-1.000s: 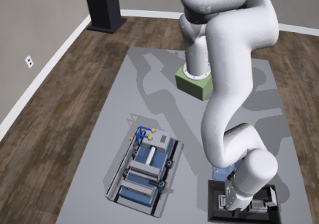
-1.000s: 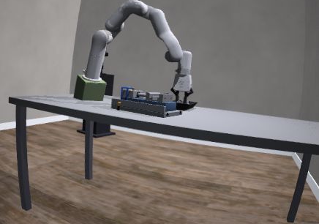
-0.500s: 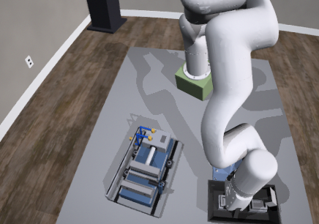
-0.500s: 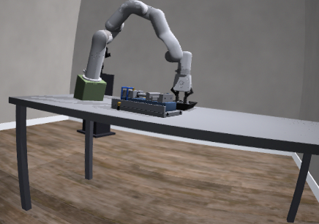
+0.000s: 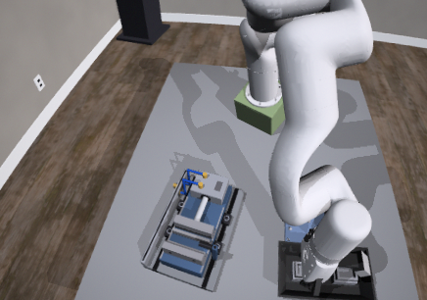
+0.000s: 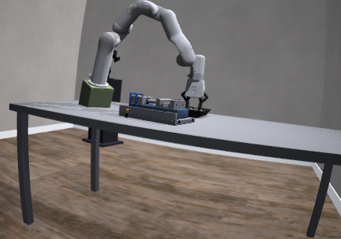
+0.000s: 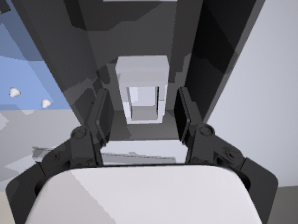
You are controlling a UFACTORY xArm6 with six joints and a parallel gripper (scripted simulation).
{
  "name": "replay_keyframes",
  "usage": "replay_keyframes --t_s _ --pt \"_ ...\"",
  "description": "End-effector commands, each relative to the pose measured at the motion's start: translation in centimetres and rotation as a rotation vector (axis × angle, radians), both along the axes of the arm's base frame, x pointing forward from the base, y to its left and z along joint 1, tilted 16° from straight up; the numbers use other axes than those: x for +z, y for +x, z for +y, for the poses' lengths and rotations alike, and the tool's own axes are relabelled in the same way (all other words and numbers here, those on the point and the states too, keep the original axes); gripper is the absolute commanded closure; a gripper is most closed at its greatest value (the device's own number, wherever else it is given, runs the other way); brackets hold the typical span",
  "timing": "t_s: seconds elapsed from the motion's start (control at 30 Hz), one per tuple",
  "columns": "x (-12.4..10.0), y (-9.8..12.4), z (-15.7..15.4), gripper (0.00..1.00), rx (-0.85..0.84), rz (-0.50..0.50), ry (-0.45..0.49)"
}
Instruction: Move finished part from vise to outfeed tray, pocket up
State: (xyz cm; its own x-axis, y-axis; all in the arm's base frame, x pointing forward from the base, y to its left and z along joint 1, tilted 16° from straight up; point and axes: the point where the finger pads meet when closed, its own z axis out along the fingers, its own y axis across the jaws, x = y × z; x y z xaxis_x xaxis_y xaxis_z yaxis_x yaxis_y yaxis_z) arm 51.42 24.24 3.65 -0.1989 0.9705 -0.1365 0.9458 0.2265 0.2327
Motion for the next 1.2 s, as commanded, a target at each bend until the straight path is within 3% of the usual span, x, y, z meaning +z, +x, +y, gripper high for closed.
replay_keyframes --t_s 0.0,0.83,1.17 --pt "0.2 0.1 0.1 0.31 0.001 -0.004 0.002" --pt "0.3 0.1 0.1 0.31 0.001 -0.004 0.002" --pt "1.7 -0.3 0.2 0.31 0.001 -0.004 0.002"
